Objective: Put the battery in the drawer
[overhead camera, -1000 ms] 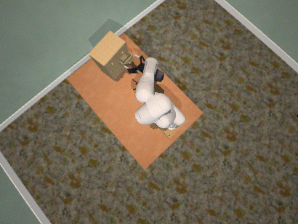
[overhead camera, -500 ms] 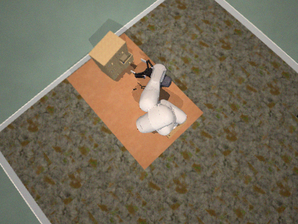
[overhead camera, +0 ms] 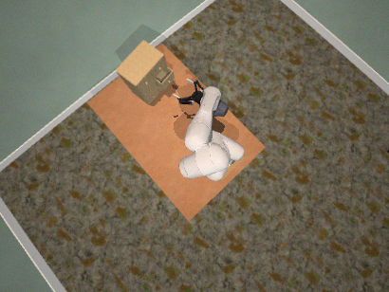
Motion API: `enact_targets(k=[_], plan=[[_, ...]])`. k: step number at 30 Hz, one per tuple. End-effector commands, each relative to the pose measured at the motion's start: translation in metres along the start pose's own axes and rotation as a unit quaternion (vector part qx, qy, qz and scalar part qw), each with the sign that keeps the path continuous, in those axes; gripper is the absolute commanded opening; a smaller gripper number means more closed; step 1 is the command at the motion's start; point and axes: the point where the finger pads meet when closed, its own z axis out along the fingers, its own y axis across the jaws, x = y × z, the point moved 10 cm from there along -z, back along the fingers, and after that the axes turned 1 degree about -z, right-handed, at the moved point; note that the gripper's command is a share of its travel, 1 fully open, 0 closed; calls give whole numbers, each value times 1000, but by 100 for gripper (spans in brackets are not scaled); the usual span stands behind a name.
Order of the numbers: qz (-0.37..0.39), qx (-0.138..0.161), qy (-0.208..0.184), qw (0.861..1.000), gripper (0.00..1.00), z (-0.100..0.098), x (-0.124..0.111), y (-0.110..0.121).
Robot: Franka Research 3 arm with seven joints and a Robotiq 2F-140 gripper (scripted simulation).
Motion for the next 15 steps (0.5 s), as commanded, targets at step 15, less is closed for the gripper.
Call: enact_targets(k=[15], plan=[[7, -5, 36, 999, 100, -1, -9, 1]])
